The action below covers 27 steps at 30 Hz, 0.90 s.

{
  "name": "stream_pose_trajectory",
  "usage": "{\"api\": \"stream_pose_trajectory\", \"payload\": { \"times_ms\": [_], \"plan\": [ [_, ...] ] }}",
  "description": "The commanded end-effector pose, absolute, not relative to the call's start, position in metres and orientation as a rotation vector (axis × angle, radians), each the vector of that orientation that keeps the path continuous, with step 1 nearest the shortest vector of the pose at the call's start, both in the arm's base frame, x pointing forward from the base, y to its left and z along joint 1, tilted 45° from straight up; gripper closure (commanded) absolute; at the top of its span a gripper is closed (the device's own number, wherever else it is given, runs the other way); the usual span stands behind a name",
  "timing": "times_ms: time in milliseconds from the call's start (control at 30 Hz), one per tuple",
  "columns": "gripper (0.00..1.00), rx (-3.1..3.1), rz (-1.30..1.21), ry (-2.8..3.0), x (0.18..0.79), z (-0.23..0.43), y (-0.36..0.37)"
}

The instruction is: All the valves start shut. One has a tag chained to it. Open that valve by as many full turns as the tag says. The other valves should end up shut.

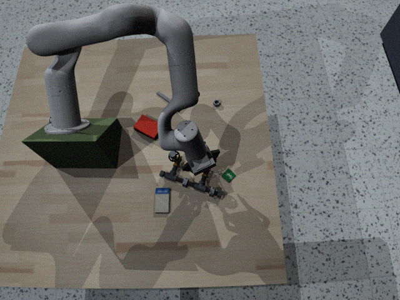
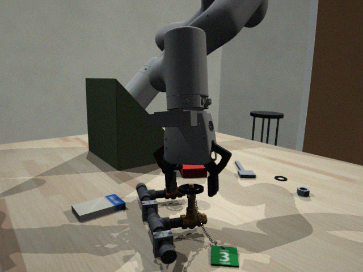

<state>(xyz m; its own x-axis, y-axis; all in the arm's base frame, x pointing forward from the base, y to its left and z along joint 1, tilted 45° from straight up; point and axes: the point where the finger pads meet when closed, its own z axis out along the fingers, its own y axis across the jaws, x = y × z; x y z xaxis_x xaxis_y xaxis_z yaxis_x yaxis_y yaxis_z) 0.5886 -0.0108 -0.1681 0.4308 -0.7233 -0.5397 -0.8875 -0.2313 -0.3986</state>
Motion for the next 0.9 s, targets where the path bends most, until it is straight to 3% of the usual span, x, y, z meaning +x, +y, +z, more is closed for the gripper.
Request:
{"api": "stream_pose_trajectory", "payload": {
  "times_ms": [0,867],
  "plan": [
    [0.00,-1.898,0.480,1.568,0.5894,-0.1676,-0.0116],
    [0.00,-1.851,0.529,1.637,0.5893,-0.1650,-0.0139]
  ]
}}
